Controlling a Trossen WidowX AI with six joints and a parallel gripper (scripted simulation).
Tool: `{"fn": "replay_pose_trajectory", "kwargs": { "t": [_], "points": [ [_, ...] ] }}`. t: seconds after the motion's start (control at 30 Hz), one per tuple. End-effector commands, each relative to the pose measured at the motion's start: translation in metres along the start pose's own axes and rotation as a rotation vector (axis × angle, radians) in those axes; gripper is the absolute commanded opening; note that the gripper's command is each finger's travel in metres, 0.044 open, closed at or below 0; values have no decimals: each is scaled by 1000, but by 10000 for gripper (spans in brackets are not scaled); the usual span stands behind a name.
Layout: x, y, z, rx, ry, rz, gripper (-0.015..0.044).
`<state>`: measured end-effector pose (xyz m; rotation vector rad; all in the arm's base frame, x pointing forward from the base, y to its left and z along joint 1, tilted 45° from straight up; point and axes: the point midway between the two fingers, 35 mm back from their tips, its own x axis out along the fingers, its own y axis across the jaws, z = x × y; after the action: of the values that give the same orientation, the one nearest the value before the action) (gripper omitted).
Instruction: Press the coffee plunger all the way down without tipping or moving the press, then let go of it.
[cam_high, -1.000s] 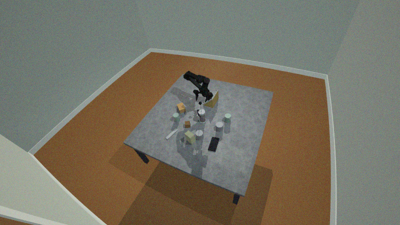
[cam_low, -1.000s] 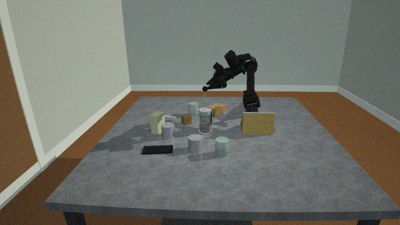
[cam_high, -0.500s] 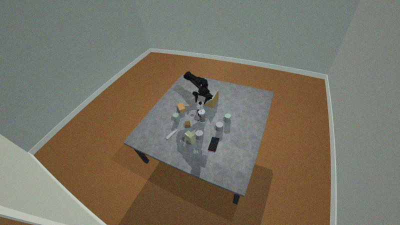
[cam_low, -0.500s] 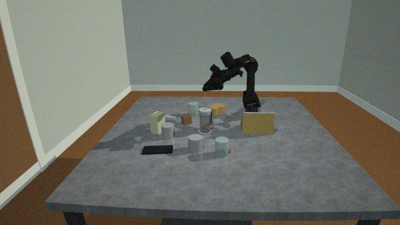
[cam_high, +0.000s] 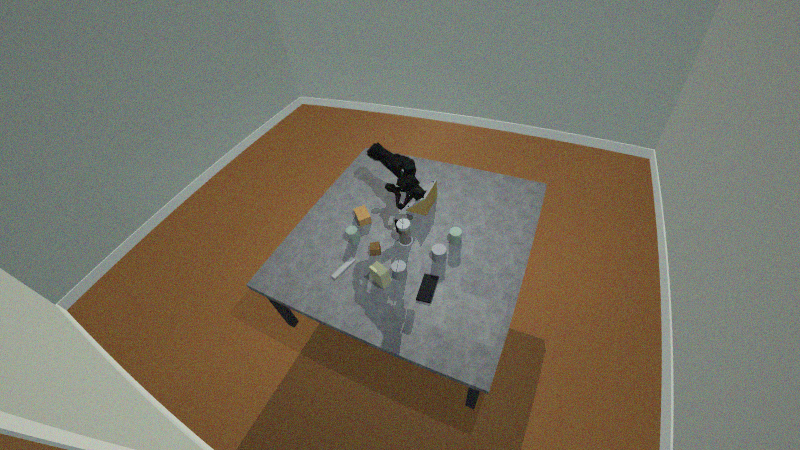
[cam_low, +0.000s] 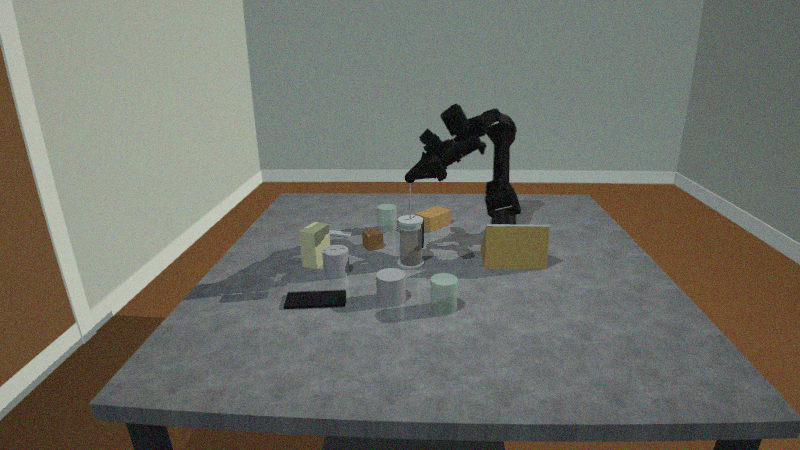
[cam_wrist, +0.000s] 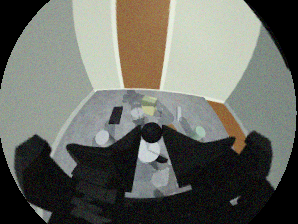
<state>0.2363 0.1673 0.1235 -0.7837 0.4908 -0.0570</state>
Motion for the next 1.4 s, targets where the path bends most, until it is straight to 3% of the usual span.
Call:
{"fn": "replay_pose_trajectory", "kwargs": {
  "t": [0.0, 1.37],
  "points": [
    [0, 0, 0, -4, 1, 1, 118],
    [38, 8, -47, -2, 9, 8, 118]
  ]
}}
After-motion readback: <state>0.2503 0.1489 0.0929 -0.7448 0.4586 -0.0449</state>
